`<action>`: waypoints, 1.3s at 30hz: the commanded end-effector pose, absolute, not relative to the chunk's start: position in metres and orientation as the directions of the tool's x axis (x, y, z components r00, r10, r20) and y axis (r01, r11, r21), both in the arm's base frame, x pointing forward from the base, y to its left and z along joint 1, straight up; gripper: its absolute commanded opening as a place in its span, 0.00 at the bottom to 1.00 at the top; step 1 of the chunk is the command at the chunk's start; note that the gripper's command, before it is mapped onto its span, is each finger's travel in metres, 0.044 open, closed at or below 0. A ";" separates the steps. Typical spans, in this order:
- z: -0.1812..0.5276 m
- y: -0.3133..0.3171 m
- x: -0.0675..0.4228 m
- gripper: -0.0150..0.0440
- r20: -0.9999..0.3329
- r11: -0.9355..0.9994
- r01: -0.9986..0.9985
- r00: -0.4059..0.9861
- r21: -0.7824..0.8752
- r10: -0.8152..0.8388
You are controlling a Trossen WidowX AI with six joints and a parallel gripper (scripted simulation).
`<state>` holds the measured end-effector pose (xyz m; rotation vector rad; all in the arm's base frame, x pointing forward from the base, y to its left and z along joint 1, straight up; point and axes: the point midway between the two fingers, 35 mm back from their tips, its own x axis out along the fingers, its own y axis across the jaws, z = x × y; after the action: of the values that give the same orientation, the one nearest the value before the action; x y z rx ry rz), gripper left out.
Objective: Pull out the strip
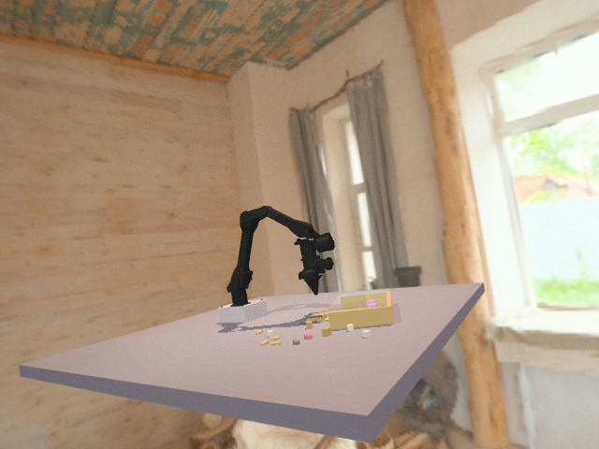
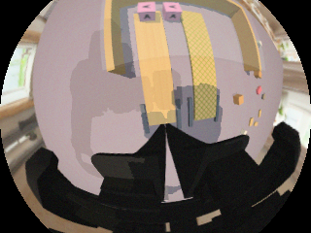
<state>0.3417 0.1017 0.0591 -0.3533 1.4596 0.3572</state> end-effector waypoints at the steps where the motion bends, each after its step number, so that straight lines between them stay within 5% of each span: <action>1: 0.056 0.104 0.343 0.25 -0.999 0.884 -0.467 0.031 -0.009 0.006; 39: -0.001 0.103 0.345 0.25 -0.999 0.884 -0.467 0.031 -0.009 0.006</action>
<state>0.3477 0.1043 0.0071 -0.3742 1.4977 0.3735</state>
